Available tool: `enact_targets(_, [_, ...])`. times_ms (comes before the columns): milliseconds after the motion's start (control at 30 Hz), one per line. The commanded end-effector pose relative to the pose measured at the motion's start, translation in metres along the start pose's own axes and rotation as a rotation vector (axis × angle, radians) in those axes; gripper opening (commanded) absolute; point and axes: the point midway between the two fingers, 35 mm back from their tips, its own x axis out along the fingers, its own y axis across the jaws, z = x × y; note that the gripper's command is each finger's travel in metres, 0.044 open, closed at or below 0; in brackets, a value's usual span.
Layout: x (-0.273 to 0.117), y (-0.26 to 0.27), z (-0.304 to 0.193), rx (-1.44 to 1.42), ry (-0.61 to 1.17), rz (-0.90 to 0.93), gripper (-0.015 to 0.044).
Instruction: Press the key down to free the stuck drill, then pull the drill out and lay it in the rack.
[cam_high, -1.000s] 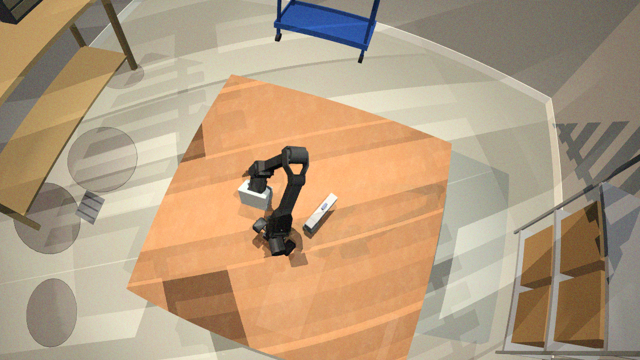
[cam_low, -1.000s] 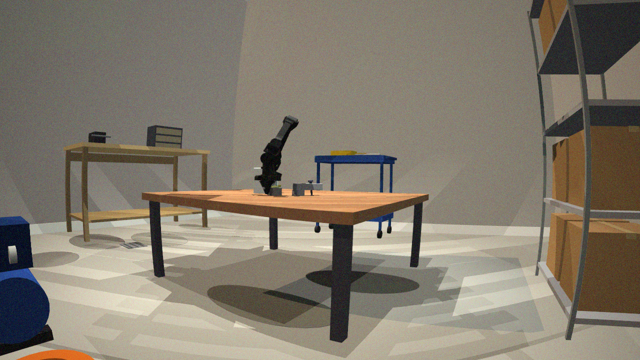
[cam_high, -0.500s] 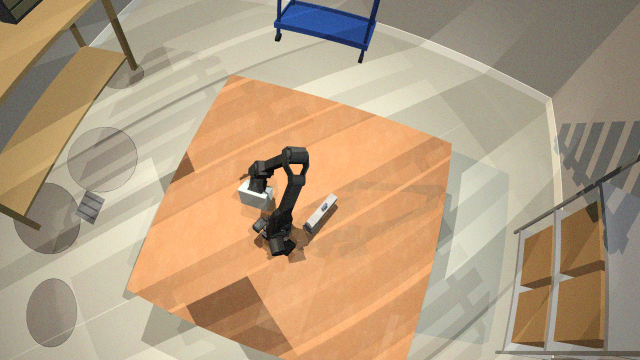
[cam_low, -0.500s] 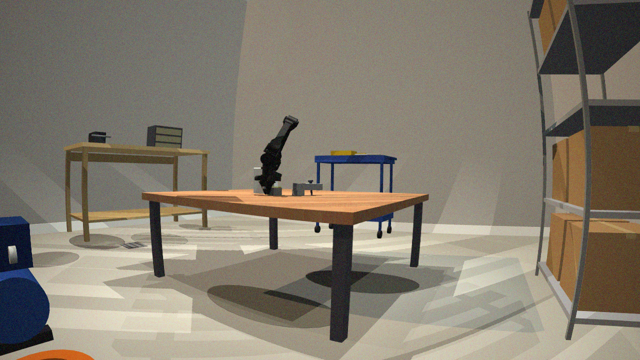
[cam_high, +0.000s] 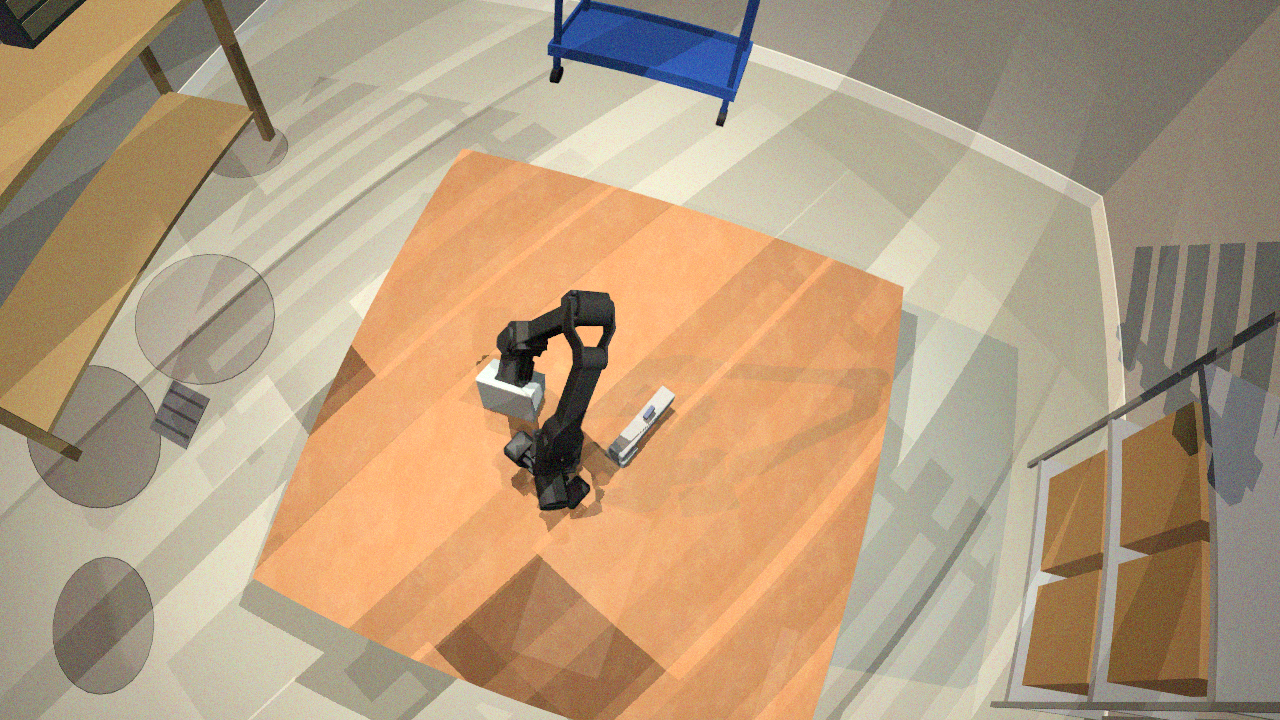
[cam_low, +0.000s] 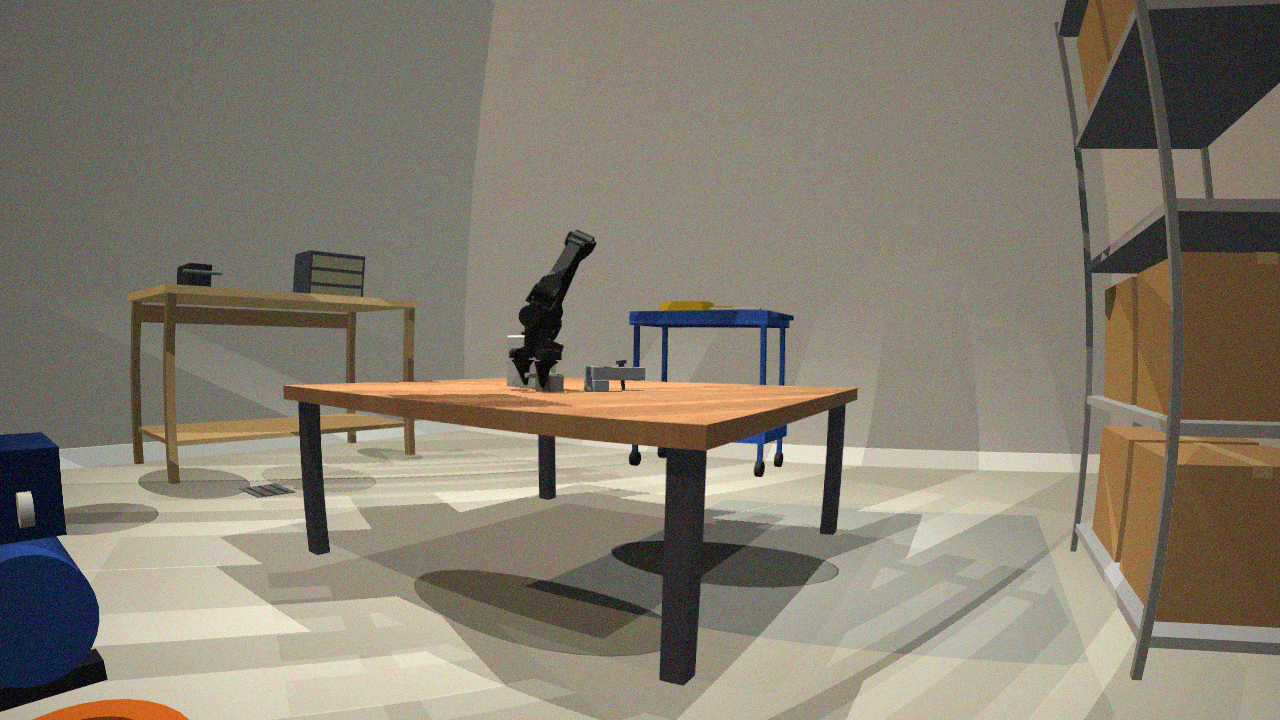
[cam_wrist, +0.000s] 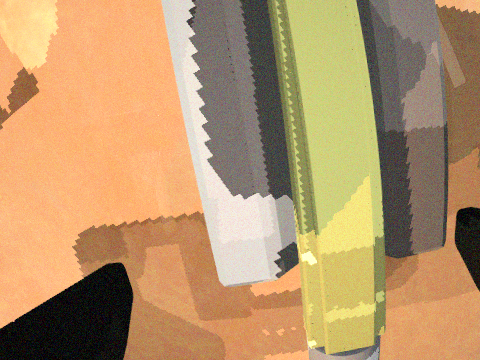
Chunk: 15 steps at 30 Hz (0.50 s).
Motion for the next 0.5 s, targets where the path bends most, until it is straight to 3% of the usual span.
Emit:
enact_targets(0, [-0.019, -0.002, -0.001, -0.009, 0.005, -0.011, 0.044])
enact_targets(467, [-0.071, -0.004, -0.003, -0.008, 0.007, -0.011, 0.044])
